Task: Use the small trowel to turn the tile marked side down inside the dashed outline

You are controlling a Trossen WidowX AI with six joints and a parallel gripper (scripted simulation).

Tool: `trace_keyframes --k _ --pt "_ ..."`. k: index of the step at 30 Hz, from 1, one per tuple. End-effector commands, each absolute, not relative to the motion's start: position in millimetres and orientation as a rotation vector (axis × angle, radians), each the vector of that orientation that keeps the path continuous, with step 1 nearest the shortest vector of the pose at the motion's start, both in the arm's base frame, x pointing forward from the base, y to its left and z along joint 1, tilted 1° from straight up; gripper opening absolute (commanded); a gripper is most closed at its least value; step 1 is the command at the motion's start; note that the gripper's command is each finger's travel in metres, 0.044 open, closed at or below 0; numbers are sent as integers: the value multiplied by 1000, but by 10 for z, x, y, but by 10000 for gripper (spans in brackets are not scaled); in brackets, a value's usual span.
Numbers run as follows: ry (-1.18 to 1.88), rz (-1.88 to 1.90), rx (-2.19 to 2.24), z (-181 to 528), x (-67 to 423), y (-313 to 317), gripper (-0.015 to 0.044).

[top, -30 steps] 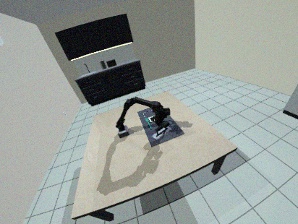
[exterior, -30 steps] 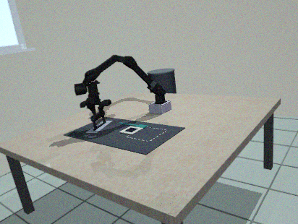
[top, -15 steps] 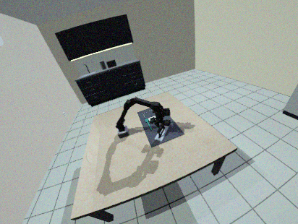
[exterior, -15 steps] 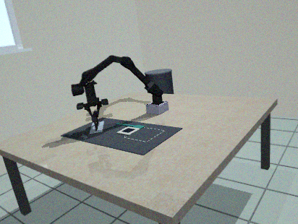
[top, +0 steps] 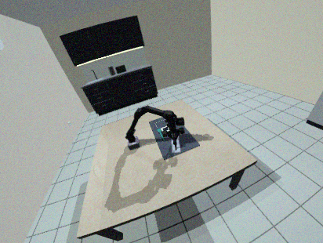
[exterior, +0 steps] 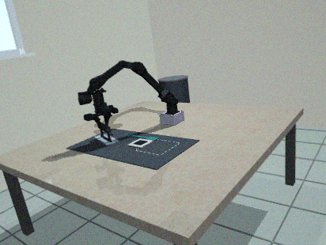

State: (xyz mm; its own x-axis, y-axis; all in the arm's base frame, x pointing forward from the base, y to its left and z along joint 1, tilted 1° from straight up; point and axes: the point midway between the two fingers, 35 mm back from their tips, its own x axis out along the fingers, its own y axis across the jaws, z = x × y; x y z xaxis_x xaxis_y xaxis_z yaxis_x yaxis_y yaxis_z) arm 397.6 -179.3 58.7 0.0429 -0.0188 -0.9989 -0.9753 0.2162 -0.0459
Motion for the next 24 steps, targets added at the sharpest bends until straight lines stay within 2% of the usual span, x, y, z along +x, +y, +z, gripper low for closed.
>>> trace_keyframes --k 1,12,17,24 --pt "1229 1104 -1175 585 3977 -1787 130" --pt "1169 1202 -1276 585 3977 -1787 130" --pt "1169 1202 -1276 585 3977 -1787 261" --pt "1169 1202 -1276 585 3977 -1787 270"
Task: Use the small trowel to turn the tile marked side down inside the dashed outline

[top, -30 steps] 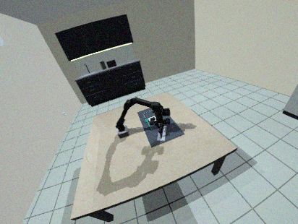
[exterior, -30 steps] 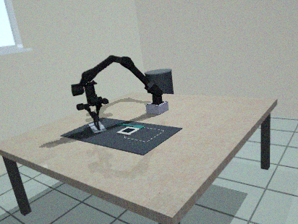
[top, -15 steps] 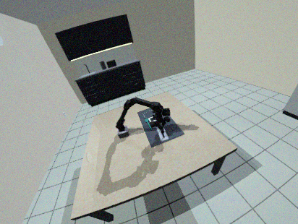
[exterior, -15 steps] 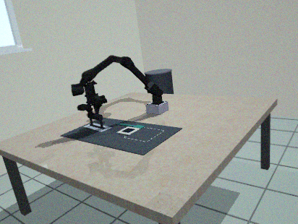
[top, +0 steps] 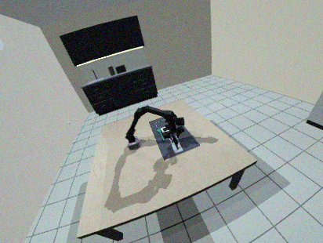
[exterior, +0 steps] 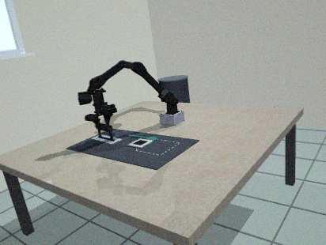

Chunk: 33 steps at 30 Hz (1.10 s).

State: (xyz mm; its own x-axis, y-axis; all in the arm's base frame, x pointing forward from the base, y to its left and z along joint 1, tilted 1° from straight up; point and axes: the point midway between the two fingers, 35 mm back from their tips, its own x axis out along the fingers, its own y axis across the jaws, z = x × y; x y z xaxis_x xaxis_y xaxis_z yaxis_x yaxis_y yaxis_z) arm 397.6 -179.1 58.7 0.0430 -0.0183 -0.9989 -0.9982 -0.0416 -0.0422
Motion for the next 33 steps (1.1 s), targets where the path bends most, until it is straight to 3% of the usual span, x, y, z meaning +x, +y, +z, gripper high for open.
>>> trace_keyframes --k 1,12,17,24,26,33 --pt "1169 1202 -1276 585 3977 -1787 270" --pt "1169 1202 -1276 585 3977 -1787 270" --pt "1169 1202 -1276 1010 3933 -1768 270" --pt "1169 1202 -1276 1035 3929 -1766 270" --pt "1169 1192 -1279 1088 3935 -1772 300" --pt "1184 1142 -1245 1135 3935 -1779 300"
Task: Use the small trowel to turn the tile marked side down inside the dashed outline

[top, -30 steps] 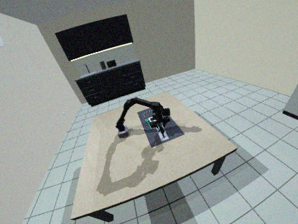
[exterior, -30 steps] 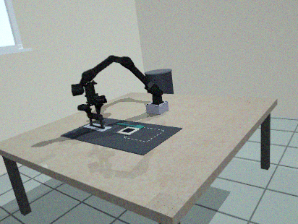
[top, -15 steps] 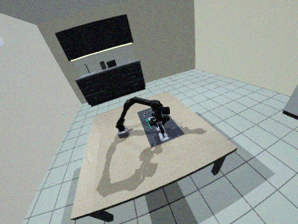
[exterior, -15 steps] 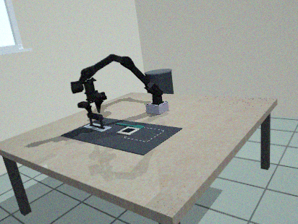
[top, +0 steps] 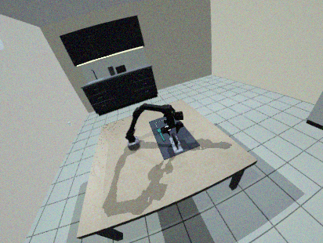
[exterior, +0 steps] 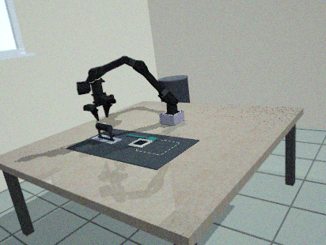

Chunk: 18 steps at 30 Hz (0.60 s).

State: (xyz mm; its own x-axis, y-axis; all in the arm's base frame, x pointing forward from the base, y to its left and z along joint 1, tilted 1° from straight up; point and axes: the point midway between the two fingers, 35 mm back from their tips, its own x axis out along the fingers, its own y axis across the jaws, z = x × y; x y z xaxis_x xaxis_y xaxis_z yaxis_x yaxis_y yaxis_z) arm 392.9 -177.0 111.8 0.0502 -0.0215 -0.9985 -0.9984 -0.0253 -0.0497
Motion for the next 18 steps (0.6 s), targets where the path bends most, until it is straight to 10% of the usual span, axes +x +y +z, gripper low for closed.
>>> trace_keyframes --k 1,18 --pt "1191 1114 -1225 1128 3938 -1784 300" --pt "1247 650 -848 1015 3965 -1857 300"
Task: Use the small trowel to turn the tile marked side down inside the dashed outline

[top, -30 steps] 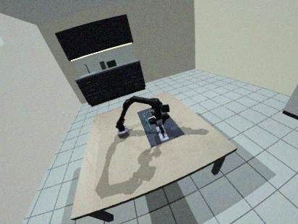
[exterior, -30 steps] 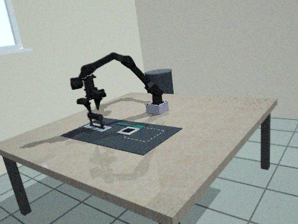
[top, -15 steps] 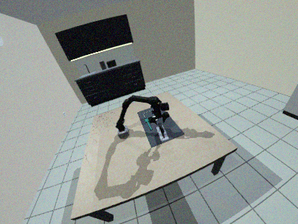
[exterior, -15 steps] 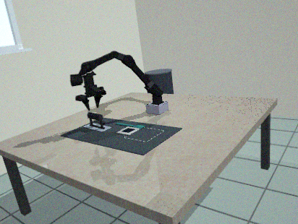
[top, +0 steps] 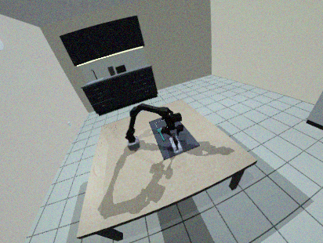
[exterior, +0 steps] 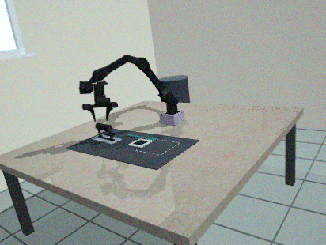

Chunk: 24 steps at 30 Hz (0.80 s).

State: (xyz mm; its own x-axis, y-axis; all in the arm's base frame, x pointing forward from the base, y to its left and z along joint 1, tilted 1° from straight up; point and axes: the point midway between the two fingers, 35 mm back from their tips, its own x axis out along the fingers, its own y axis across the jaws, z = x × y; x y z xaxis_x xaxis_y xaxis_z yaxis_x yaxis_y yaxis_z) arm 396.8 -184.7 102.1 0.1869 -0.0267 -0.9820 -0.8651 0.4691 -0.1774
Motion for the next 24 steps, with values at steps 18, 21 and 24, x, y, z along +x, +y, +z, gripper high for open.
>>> trace_keyframes --k 18,21,24 --pt "1206 313 -508 952 3986 -1850 300" --pt "1189 247 -431 940 3986 -1846 300" --pt "1169 181 -351 929 3985 -1842 300"
